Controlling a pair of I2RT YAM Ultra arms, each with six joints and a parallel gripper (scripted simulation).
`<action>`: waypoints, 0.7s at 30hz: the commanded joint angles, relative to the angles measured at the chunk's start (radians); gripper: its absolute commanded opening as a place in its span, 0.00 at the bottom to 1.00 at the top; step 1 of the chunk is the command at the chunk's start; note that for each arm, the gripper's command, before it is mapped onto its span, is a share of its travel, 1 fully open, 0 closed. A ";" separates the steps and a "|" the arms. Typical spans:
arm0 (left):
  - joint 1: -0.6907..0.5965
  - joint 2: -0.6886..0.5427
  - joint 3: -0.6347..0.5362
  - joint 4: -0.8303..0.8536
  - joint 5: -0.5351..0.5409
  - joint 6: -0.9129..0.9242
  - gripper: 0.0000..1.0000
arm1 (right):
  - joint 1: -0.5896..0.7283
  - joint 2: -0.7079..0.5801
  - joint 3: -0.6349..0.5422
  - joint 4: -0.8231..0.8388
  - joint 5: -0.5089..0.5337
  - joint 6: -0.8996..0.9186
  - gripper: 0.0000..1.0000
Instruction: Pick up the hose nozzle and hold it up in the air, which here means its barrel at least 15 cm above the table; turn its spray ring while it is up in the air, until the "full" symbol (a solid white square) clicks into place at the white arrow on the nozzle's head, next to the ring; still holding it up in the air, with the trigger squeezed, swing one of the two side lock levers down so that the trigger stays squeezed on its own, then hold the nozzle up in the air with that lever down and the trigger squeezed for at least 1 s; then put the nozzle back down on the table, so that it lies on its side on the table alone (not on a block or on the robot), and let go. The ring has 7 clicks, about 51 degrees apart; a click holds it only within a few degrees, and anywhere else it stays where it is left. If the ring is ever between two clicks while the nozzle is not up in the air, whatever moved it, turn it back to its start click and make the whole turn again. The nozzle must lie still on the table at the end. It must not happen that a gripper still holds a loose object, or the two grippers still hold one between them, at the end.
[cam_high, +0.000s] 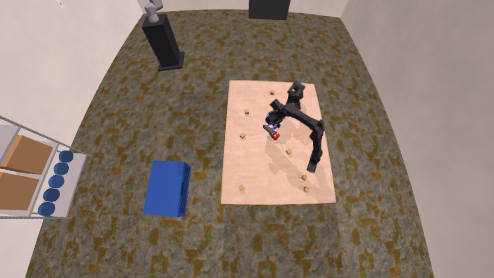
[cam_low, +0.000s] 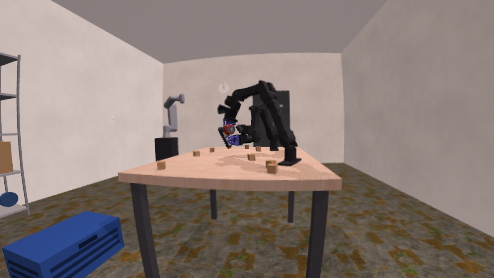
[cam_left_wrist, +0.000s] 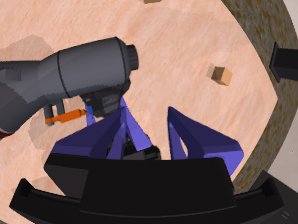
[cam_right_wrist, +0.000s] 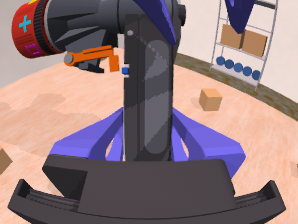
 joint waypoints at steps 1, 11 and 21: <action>-0.010 -0.028 0.030 0.021 -0.001 0.005 0.37 | 0.008 -0.038 0.028 0.107 -0.012 0.011 0.35; -0.015 -0.065 0.026 0.010 -0.007 -0.014 0.37 | 0.008 -0.039 0.027 0.105 -0.053 0.021 0.35; -0.023 -0.072 0.059 -0.049 -0.013 -0.019 0.37 | 0.008 -0.038 0.028 0.106 -0.054 0.023 0.35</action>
